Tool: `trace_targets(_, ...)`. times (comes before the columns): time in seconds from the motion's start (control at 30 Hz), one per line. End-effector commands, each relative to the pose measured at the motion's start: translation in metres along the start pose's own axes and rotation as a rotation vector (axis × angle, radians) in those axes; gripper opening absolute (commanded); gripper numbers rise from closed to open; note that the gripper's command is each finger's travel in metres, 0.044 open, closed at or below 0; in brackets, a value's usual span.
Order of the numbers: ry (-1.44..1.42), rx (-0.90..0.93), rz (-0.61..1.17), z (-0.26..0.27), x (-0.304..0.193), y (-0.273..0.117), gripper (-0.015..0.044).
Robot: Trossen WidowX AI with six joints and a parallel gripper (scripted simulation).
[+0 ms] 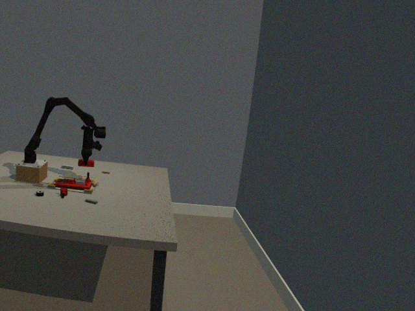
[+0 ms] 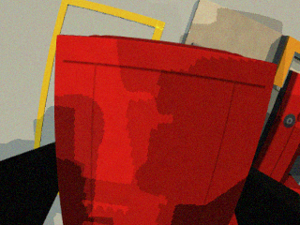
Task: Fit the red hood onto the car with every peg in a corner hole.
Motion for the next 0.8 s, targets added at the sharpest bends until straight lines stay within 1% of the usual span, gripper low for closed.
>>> trace_targets(0.0,0.015,0.002,-0.008,-0.013,-0.001,-0.001,0.0000)
trace_targets(0.77,0.102,-0.010,-0.010,-0.093,-0.021,-0.004,0.0000)
Point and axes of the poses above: the point midway between the two fingers, 35 mm back from their tips, its own y axis out along the fingers, its own z axis across the jaws, x = y × z, the point moved 8 cm from there along -y, back along the fingers, and after that the axes turned 6 degrees about -y, right-handed, at the moved point
